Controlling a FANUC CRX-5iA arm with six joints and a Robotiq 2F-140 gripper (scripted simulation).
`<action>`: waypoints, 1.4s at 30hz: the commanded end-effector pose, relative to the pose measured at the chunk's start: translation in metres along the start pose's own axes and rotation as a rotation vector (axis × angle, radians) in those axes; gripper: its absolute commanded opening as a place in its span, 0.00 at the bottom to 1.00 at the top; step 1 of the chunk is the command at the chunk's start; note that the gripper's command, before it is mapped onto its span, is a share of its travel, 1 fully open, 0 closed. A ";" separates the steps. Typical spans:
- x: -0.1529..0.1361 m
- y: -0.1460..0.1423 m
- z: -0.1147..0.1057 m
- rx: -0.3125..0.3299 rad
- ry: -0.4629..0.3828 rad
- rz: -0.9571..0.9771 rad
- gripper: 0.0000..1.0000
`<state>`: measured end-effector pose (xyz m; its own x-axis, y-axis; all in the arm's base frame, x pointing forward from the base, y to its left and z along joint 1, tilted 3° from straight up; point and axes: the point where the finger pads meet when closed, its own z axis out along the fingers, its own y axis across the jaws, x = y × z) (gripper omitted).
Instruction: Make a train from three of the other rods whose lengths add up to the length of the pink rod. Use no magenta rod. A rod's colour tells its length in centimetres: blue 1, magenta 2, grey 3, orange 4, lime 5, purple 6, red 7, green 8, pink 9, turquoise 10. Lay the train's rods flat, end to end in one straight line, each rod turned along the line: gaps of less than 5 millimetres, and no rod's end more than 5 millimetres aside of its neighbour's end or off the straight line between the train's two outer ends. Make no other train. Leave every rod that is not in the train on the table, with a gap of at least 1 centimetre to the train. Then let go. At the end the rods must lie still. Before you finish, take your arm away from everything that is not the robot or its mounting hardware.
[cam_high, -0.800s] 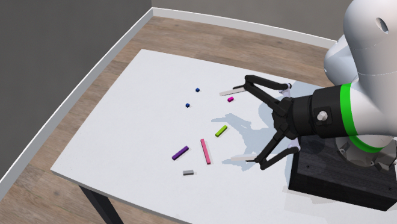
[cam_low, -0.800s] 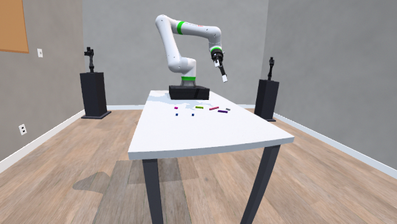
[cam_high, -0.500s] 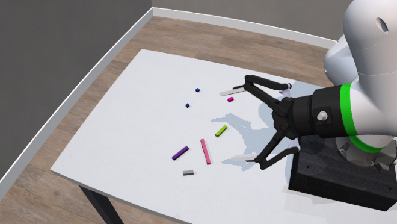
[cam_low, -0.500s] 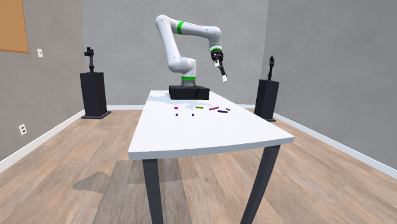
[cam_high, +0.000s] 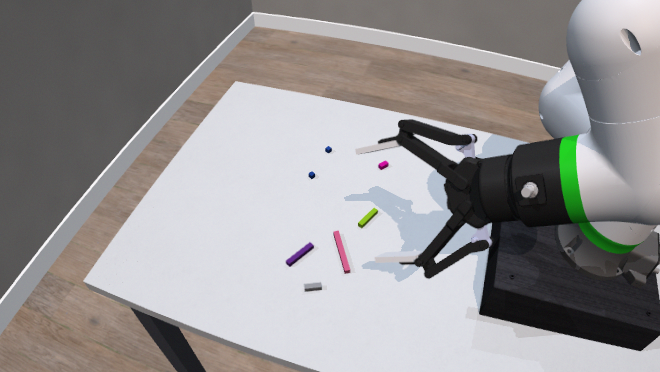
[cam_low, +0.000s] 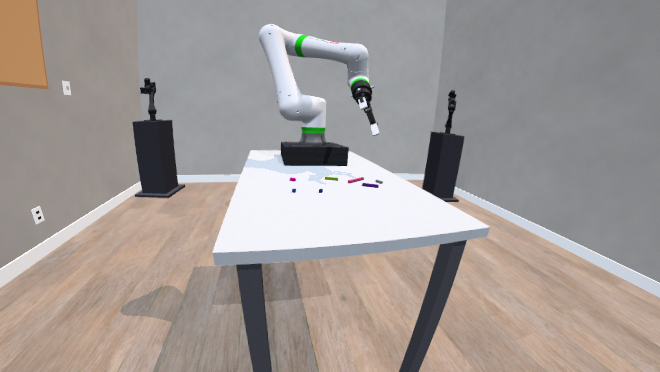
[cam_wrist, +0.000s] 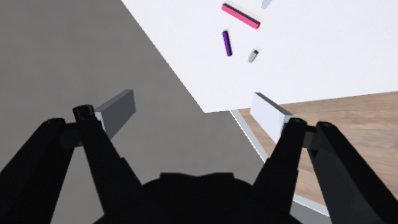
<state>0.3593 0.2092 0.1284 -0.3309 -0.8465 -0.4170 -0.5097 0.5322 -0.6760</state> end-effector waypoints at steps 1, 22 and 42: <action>-0.028 -0.023 0.019 0.045 -0.072 -0.069 1.00; -0.159 -0.096 0.104 0.180 -0.424 -0.621 1.00; -0.159 -0.077 0.181 0.046 -0.613 -1.204 1.00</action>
<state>0.5885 0.3028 0.1491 0.6526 -0.7270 0.2134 -0.2205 -0.4518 -0.8645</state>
